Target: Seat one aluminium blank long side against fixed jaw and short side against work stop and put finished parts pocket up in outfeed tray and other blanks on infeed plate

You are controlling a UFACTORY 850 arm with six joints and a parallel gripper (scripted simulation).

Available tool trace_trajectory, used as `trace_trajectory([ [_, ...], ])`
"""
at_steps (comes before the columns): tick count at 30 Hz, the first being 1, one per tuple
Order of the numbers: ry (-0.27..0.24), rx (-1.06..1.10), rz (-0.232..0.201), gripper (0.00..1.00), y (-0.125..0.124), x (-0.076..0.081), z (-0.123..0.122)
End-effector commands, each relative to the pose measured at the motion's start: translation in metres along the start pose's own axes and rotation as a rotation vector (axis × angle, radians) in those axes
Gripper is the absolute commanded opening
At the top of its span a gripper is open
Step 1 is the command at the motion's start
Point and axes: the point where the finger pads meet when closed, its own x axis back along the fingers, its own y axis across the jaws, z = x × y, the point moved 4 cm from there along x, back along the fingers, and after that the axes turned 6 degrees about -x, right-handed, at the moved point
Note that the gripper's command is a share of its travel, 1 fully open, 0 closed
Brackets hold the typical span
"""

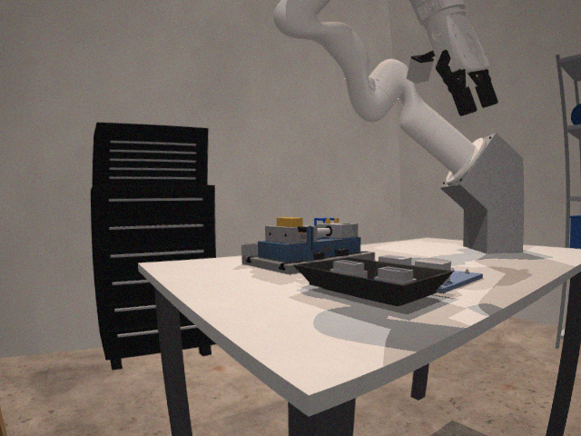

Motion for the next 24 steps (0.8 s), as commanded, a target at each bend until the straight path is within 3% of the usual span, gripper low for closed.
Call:
trace_trajectory([
  [1, 0.043, 0.006, 0.074, 1.0, -0.001, -0.024, 0.015],
  [3, 0.043, 0.006, 0.074, 1.0, -0.001, -0.024, 0.015],
  [6, 0.087, 0.036, 0.172, 1.0, -0.001, -0.057, 0.036],
  [7, 0.087, 0.036, 0.172, 1.0, -0.001, -0.057, 0.036],
  [9, 0.101, 0.056, 0.225, 1.0, 0.0, -0.074, 0.046],
  [10, 0.101, 0.056, 0.225, 1.0, 0.0, -0.074, 0.046],
  [15, 0.106, 0.1, 0.313, 1.0, 0.004, -0.102, 0.063],
  [24, 0.099, 0.128, 0.356, 1.0, 0.008, -0.116, 0.071],
])
